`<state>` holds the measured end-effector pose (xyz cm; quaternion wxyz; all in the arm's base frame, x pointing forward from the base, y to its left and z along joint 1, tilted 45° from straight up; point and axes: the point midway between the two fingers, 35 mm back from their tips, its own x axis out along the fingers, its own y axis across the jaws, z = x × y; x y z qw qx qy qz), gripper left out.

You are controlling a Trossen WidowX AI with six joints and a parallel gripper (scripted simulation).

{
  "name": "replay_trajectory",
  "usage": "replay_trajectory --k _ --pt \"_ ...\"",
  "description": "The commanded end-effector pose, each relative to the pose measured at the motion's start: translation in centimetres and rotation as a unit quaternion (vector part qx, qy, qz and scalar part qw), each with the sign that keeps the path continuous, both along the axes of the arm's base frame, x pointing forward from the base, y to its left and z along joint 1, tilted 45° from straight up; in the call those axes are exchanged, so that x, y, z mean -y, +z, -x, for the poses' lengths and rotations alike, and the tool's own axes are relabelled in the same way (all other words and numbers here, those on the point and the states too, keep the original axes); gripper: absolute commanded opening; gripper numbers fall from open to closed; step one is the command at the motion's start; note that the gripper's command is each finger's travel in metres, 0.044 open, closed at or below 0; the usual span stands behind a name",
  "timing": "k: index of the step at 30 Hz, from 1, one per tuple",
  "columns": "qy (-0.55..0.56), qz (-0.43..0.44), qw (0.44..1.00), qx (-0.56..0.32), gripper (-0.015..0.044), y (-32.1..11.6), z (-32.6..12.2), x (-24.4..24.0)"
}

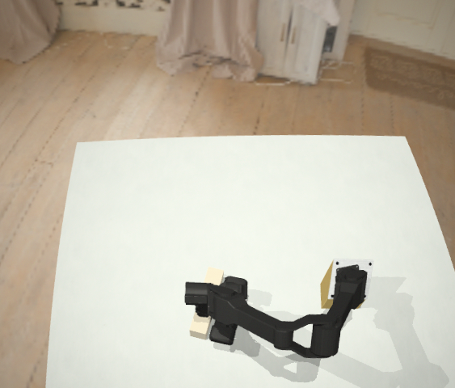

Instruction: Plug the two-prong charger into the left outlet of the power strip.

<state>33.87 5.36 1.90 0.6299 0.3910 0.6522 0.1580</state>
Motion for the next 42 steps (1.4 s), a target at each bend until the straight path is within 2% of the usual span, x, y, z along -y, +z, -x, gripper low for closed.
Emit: replay_trajectory --k 1,42 --pt "-0.002 -0.002 1.0 0.001 0.0 0.18 -0.17 -0.01" --pt "-0.002 -0.002 1.0 0.001 0.0 0.19 -0.54 0.12"
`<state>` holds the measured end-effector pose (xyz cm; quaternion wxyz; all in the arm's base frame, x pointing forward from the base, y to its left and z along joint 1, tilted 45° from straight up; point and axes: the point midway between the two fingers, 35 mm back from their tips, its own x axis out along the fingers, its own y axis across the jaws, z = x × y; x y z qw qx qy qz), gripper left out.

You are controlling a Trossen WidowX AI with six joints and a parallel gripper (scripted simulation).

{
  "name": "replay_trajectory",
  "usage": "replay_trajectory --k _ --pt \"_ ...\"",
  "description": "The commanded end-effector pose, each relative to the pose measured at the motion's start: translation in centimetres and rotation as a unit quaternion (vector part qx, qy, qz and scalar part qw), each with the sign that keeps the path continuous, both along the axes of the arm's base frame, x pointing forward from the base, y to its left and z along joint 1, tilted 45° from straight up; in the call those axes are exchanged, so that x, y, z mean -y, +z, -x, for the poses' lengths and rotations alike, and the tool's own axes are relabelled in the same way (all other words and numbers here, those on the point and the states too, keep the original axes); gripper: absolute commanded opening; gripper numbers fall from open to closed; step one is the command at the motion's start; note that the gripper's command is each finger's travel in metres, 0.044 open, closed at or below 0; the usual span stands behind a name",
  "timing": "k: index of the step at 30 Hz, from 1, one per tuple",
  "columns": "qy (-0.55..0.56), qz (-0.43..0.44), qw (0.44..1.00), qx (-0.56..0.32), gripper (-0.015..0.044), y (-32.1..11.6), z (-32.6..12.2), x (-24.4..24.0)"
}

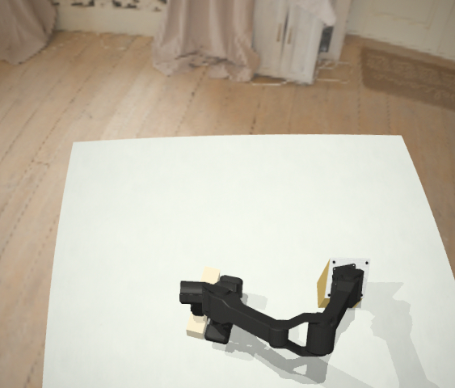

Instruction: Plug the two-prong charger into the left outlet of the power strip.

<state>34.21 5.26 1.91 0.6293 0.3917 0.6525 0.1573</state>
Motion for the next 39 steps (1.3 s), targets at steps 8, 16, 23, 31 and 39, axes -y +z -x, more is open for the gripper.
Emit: replay_trajectory --k 8,16,23,31,39 --pt "-0.001 -0.002 1.0 0.002 0.0 0.16 -0.27 0.04" --pt "-0.001 -0.002 1.0 0.002 0.0 0.16 -0.34 0.06" --pt "-0.001 -0.002 1.0 0.002 0.0 0.15 -0.4 0.08" --pt "-0.001 -0.002 1.0 0.002 0.0 0.15 -0.47 0.11" --pt "-0.001 -0.002 1.0 0.002 0.0 0.14 -0.54 0.13"
